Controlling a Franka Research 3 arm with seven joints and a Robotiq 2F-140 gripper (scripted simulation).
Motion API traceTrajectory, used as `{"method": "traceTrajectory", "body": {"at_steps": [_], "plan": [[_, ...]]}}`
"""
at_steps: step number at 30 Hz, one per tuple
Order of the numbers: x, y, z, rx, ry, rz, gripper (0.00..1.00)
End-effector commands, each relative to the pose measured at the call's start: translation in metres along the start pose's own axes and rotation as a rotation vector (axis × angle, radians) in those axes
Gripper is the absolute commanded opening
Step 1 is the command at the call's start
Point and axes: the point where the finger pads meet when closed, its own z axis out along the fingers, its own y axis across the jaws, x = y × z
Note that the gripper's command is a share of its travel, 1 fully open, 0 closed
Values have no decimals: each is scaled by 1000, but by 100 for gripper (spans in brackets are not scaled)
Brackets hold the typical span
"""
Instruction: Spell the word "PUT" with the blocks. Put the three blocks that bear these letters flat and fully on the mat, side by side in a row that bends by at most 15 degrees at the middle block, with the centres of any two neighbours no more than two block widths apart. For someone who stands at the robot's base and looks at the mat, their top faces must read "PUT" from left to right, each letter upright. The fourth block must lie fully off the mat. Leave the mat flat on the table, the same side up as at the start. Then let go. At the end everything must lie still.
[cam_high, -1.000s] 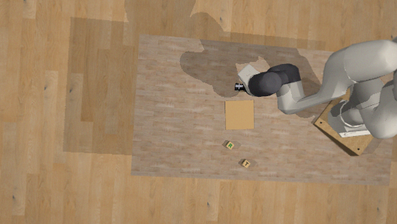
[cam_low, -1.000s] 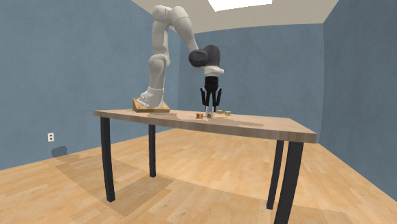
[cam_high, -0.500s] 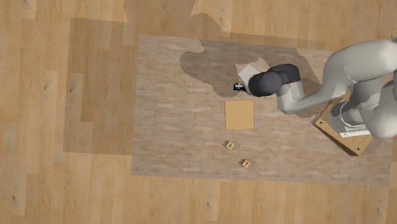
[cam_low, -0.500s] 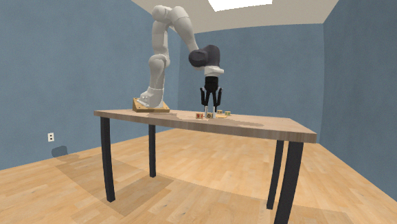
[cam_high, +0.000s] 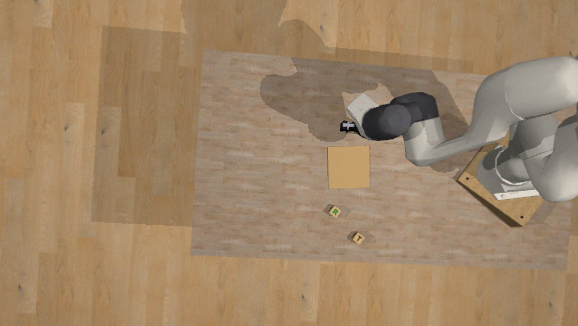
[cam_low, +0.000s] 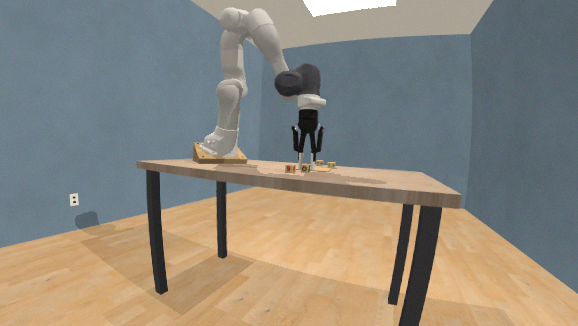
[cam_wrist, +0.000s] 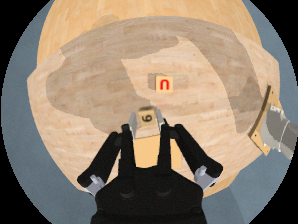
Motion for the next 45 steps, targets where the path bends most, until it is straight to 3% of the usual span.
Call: {"method": "traceTrajectory", "body": {"at_steps": [1,9,11,18,23,24,45], "plan": [[0,2,-10,-6,2,0,28],[0,2,-51,-6,2,0,28],[0,2,-51,-6,2,0,28],[0,2,-79,-6,2,0,28],[0,2,-83,-6,2,0,28],[0,2,-83,-6,2,0,100],[0,2,-83,-6,2,0,100]]}}
